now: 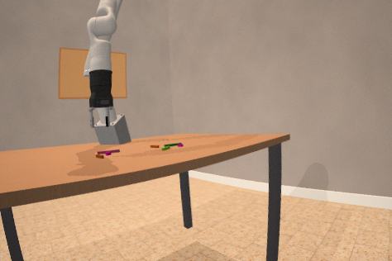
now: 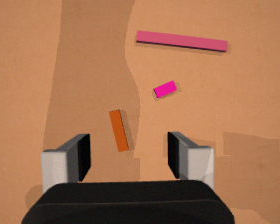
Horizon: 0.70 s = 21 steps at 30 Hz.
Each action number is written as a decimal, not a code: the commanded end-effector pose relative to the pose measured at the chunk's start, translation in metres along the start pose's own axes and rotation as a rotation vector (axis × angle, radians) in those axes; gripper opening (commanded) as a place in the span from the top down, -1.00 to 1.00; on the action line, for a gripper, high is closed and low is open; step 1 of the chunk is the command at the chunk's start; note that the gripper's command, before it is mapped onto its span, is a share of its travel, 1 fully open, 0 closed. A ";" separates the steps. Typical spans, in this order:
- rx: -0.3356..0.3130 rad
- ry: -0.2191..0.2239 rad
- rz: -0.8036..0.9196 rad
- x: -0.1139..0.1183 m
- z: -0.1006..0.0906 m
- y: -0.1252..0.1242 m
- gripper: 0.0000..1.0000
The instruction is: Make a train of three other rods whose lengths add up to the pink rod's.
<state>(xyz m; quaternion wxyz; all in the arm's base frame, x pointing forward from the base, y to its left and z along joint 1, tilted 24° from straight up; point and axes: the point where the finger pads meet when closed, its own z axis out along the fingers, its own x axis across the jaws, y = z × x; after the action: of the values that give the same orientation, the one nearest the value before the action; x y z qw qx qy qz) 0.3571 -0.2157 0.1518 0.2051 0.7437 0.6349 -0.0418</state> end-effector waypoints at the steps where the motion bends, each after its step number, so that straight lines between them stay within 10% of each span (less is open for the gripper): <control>1: -0.001 0.000 0.000 0.000 0.000 0.000 -1.00; 21: 0.006 0.000 0.024 0.003 -0.001 -0.002 -1.00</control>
<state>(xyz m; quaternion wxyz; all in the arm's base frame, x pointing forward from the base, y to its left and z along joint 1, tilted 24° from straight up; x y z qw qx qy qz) 0.3556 -0.2141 0.1513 0.2036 0.7514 0.6263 -0.0407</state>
